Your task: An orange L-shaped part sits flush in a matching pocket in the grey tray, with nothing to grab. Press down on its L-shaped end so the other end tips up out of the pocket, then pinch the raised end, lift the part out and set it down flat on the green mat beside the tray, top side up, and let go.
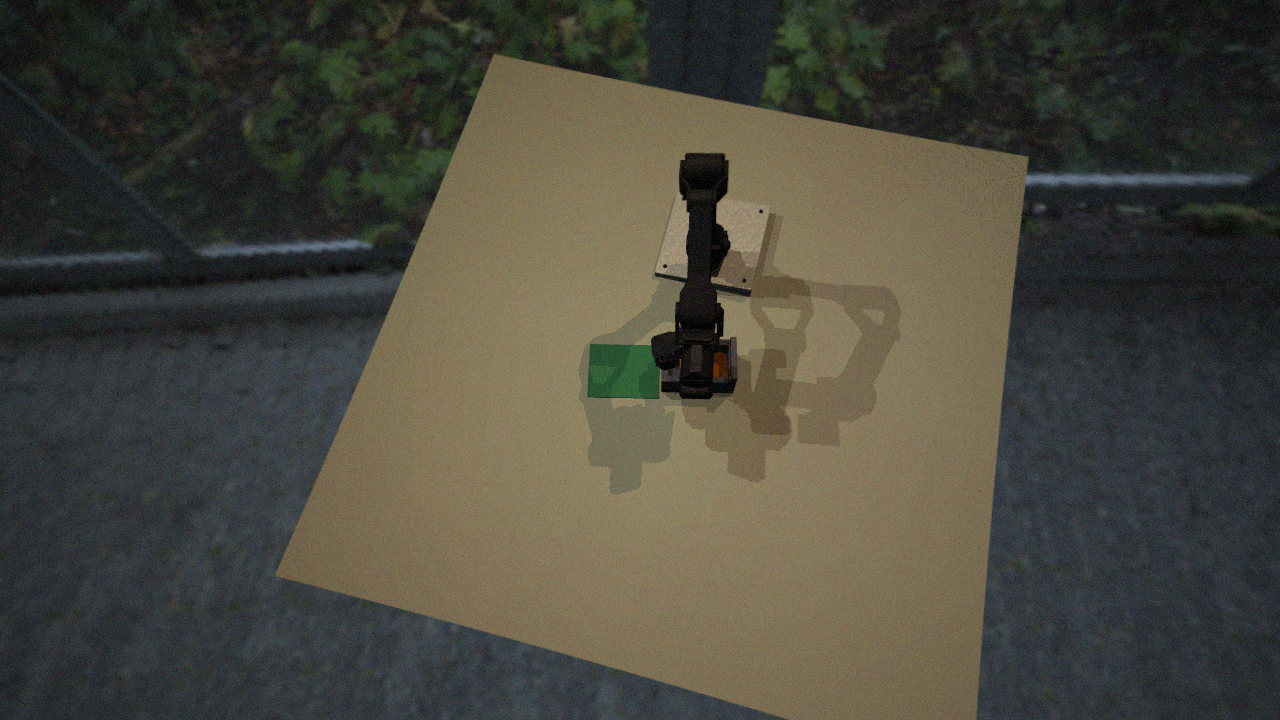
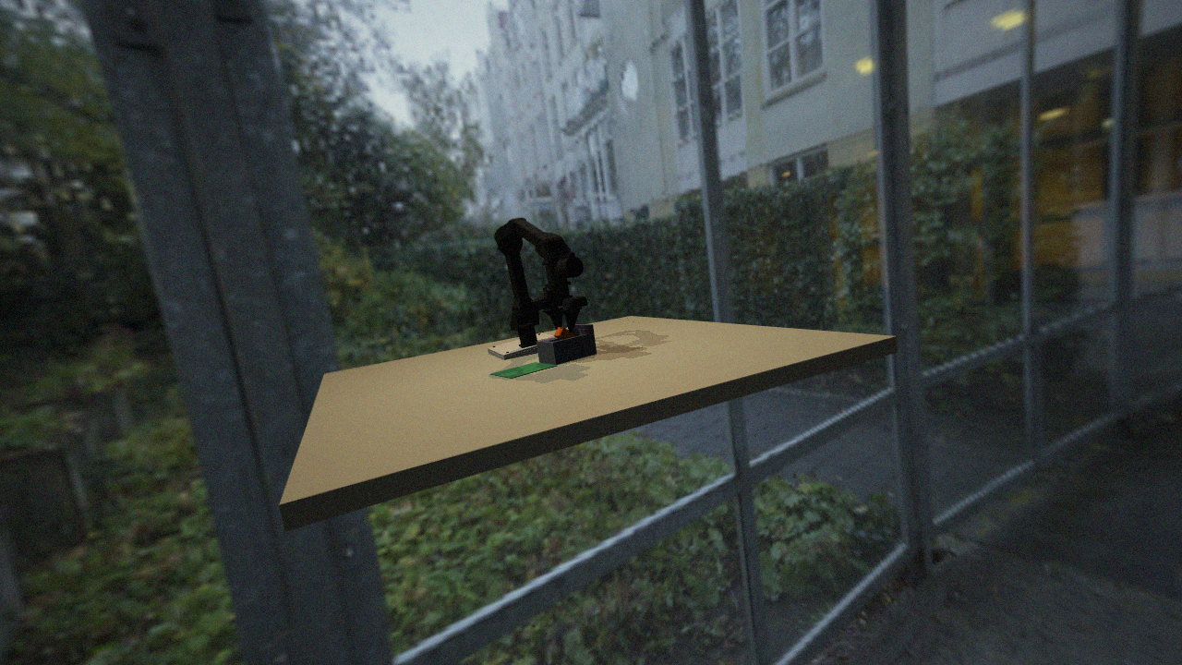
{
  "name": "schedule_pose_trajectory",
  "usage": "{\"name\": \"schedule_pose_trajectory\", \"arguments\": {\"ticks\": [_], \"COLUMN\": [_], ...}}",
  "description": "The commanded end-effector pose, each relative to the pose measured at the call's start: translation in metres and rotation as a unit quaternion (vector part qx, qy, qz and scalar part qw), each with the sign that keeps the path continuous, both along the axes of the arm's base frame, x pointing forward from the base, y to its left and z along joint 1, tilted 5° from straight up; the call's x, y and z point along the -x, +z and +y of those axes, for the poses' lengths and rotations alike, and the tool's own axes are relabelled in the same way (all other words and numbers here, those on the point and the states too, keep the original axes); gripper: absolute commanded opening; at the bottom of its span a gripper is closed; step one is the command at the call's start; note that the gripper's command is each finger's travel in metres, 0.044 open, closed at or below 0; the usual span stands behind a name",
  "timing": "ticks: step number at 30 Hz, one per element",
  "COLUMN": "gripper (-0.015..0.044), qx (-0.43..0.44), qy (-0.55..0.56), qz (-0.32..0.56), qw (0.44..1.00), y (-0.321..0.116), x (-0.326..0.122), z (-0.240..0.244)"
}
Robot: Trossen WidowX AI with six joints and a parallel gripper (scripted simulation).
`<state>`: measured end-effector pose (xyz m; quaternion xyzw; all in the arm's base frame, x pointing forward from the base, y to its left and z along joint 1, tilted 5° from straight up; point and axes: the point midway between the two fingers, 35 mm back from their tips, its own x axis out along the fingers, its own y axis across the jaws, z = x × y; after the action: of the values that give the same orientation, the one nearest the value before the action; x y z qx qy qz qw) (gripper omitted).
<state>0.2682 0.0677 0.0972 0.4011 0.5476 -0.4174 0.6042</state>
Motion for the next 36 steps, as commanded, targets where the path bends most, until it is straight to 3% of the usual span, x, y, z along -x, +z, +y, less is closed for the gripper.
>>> {"name": "schedule_pose_trajectory", "arguments": {"ticks": [1, 10, 14, 26, 30, 36], "gripper": [0.028, 0.028, 0.0175, 0.0095, 0.0, 0.0], "qx": [0.003, 0.003, 0.001, 0.001, 0.001, 0.001], "qy": [0.002, 0.002, 0.0, 0.0, 0.0, 0.0], "qz": [0.005, 0.005, 0.002, 0.002, 0.002, 0.002], "qw": [1.0, 1.0, 1.0, 1.0, 1.0, 1.0], "y": [-0.0102, -0.0158, -0.0121, -0.0121, -0.0121, -0.0106], "x": [0.0021, 0.0024, 0.0006, 0.0006, 0.0006, 0.0008], "z": [-0.002, -0.0025, -0.0012, -0.0012, -0.0012, -0.0011]}}
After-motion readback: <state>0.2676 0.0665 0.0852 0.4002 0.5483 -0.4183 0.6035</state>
